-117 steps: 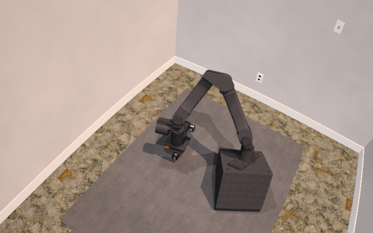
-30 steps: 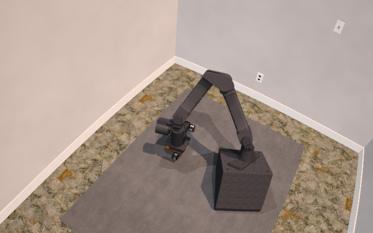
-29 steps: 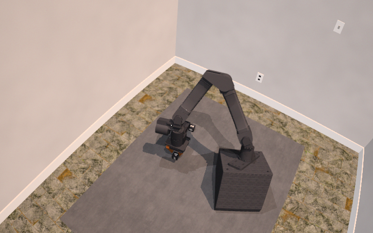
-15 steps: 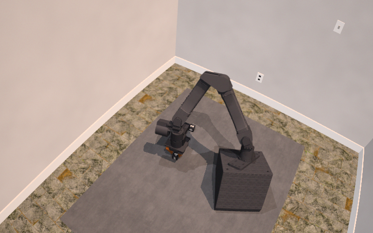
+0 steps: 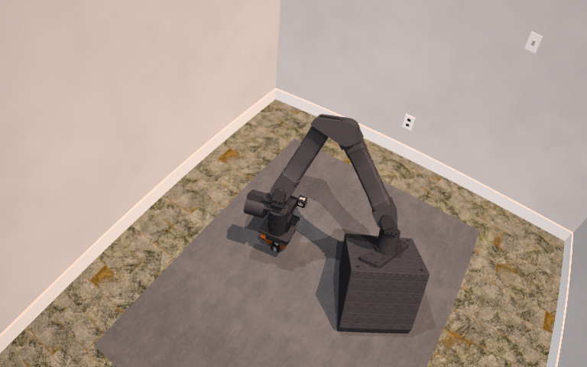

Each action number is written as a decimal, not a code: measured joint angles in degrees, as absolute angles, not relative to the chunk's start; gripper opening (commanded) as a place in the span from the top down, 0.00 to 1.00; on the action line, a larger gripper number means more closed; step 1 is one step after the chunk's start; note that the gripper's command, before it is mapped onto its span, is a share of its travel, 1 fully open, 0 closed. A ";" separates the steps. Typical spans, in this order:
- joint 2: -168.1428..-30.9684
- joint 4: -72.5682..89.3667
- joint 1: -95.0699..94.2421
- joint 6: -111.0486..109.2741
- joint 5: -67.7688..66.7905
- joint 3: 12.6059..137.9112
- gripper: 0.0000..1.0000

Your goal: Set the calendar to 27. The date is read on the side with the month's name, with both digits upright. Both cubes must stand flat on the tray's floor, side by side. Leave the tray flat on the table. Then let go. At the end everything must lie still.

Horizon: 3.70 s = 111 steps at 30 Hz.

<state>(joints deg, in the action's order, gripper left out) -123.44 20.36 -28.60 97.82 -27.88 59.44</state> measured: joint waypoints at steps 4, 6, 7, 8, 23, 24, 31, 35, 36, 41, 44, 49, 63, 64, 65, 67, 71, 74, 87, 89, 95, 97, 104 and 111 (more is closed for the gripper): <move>-123.44 20.34 -28.60 97.76 -27.88 59.44 0.55; -123.44 20.34 -28.60 97.73 -27.88 59.44 0.55; -123.44 20.34 -28.60 97.73 -27.88 59.44 0.55; -123.44 20.34 -28.60 97.73 -27.88 59.44 0.55; -123.44 20.34 -28.60 97.71 -27.88 59.44 0.55; -123.44 20.34 -28.60 97.71 -27.88 59.44 0.55; -123.44 20.34 -28.60 97.71 -27.88 59.44 0.55; -123.44 20.34 -28.60 97.69 -27.88 59.44 0.74; -123.44 20.34 -28.60 97.69 -27.88 59.44 0.74; -123.44 20.34 -28.60 97.69 -27.88 59.44 0.74; -123.44 20.34 -28.60 97.69 -27.88 59.44 0.74; -123.44 20.34 -28.60 97.69 -27.88 59.44 0.74; -123.44 20.34 -28.60 97.69 -27.88 59.44 0.74; -123.44 20.34 -28.60 97.69 -27.88 59.44 0.74; -123.44 20.34 -28.60 97.69 -27.88 59.44 0.74; -123.44 20.34 -28.60 97.69 -27.88 59.44 0.74; -123.44 20.34 -28.60 97.69 -27.88 59.44 0.74; -123.24 20.86 -28.67 97.84 -27.88 59.44 0.74; -113.80 33.82 -34.22 103.11 -28.01 62.26 0.74; -112.51 36.42 -35.20 104.12 -28.05 63.13 0.74; -110.67 40.86 -36.58 106.00 -28.12 64.69 0.74; -110.67 41.63 -36.58 106.26 -28.12 64.73 0.74; -110.65 42.70 -36.49 106.48 -28.08 64.79 0.74; -101.86 43.94 -23.79 98.45 -27.31 64.10 0.74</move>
